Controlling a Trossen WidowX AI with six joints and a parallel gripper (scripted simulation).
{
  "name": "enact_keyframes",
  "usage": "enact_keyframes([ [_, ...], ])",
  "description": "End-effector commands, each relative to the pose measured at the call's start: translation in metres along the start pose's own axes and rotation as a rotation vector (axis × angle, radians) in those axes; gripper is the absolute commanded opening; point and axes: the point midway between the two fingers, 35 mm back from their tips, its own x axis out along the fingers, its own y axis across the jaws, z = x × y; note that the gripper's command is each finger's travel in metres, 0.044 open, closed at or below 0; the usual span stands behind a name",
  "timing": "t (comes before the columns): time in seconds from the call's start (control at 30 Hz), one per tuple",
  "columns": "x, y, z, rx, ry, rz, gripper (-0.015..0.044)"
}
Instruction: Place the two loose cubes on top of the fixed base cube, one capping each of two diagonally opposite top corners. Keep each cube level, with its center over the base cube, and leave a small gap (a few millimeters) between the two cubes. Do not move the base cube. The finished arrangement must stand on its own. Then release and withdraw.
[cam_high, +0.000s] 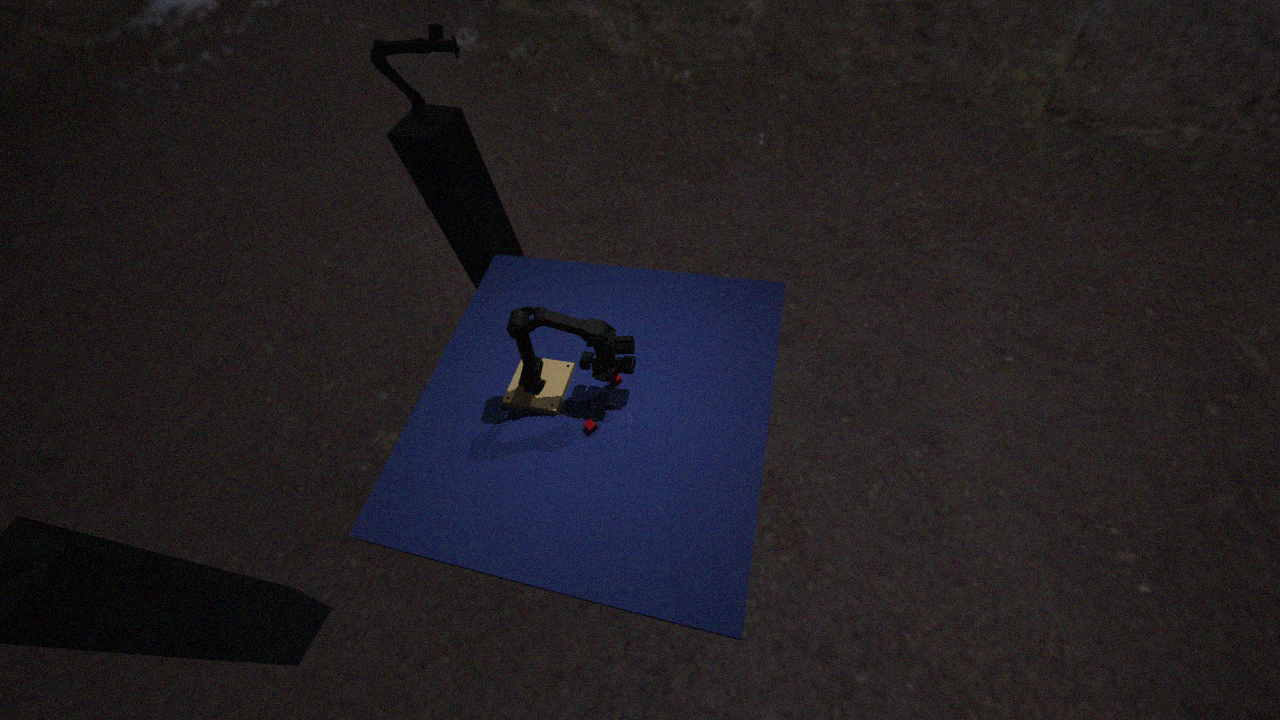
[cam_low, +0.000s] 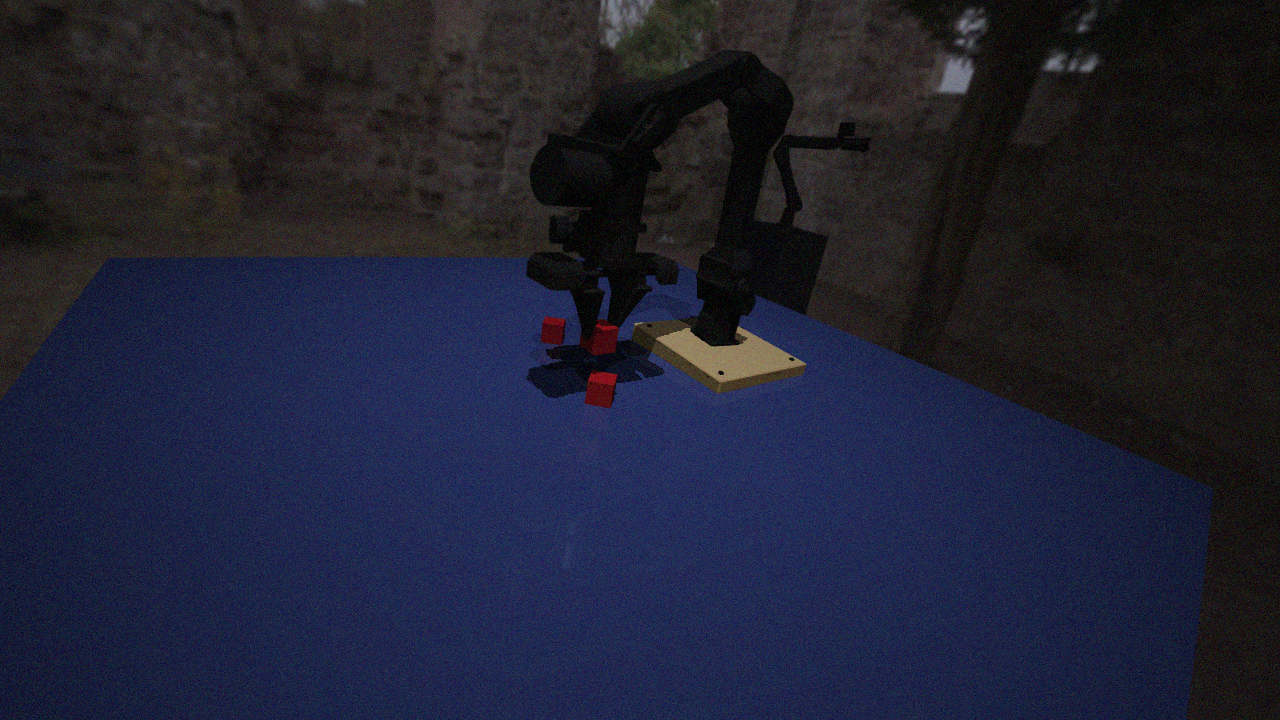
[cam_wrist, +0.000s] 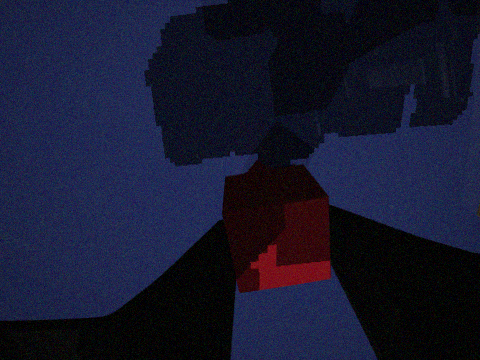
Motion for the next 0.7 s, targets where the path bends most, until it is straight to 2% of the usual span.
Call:
enact_keyframes([
  [0.0,0.001,0.0,-0.002,0.008,0.003,0.003,0.0105],
  [0.27,0.002,0.0,-0.002,0.009,0.003,0.003,0.0105],
  [0.67,0.027,0.0,-0.002,0.018,0.006,0.001,0.0105],
])
